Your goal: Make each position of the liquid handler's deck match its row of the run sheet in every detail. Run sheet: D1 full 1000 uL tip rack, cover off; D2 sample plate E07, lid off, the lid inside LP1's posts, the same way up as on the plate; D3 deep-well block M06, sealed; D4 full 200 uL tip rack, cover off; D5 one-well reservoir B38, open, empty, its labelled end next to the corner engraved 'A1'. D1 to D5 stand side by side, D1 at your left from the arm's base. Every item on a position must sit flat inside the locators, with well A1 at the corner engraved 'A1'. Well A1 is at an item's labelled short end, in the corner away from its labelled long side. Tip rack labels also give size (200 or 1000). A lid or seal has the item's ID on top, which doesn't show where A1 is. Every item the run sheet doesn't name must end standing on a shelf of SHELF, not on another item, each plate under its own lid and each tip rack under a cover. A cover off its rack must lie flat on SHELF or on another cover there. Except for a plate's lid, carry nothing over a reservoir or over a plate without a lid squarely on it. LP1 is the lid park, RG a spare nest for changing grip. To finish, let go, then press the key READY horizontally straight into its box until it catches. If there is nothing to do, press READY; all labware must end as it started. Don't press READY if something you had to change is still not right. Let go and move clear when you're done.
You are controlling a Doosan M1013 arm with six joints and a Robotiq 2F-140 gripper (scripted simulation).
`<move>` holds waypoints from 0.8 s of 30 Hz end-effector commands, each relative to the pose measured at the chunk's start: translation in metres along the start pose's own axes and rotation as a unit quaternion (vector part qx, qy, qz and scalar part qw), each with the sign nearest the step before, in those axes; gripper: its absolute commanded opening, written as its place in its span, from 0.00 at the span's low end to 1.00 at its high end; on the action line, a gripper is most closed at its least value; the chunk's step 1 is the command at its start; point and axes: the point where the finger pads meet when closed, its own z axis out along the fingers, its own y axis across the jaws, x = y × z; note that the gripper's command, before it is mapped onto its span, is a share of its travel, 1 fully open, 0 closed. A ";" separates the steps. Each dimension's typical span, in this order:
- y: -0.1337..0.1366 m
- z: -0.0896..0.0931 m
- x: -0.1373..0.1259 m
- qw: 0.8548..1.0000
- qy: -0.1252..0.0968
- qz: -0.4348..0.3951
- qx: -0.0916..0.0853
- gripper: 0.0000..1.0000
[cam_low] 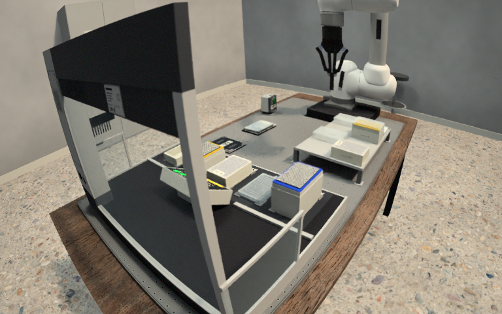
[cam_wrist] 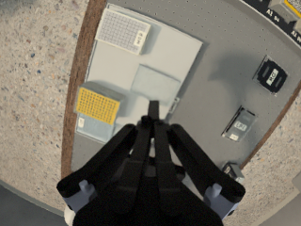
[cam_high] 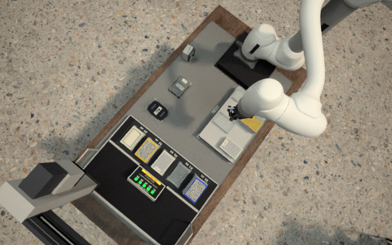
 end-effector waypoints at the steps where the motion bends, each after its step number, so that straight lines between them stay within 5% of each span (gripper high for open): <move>1: 0.005 -0.001 0.013 1.000 0.000 0.027 0.000 0.10; 17: 0.006 -0.001 0.016 0.986 0.000 0.166 0.000 0.10; 24: 0.020 -0.001 0.048 0.972 0.000 0.235 0.000 0.10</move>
